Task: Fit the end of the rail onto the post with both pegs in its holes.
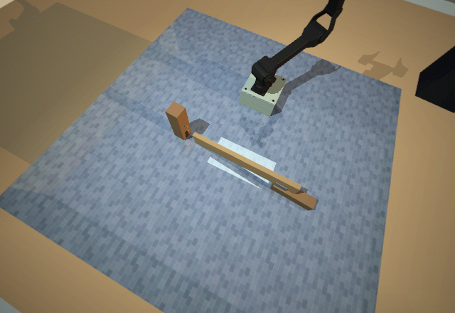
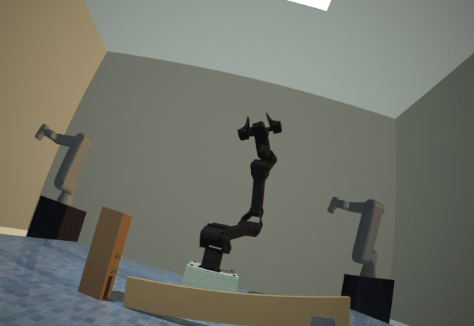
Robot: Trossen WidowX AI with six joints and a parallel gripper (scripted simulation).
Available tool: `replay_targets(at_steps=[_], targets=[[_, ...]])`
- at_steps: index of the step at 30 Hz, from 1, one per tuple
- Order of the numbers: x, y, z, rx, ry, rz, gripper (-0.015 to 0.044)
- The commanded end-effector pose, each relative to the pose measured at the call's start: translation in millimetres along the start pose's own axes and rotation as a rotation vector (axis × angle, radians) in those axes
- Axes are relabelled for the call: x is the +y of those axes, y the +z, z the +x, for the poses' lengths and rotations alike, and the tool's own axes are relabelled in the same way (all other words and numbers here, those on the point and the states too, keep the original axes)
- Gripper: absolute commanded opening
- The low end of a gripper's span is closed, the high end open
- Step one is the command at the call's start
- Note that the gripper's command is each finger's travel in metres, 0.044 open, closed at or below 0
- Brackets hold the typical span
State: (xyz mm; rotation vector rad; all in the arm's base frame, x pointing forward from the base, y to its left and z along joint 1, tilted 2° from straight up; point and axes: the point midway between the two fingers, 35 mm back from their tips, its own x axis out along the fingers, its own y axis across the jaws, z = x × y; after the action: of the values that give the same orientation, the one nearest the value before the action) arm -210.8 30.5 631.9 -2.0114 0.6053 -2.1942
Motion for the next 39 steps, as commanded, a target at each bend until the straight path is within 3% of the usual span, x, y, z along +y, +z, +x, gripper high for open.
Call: replay_targets(at_steps=[1, 12, 20, 23, 30, 39], targets=[[0.2, 2.9, 0.9, -0.007, 0.000, 0.001, 0.0426], [18.3, 173.4, 21.2, -0.416, 0.055, 0.051, 0.0440], [40.5, 309.9, -5.6, -0.758, 0.148, 0.098, 0.0440], [50.1, 344.8, -16.0, -0.806, 0.202, 0.130, 0.0440], [71.7, 441.5, -73.4, -1.084, 0.323, 0.154, 0.0440], [104.2, 542.4, -188.3, -1.471, 0.554, 0.158, 0.0440]])
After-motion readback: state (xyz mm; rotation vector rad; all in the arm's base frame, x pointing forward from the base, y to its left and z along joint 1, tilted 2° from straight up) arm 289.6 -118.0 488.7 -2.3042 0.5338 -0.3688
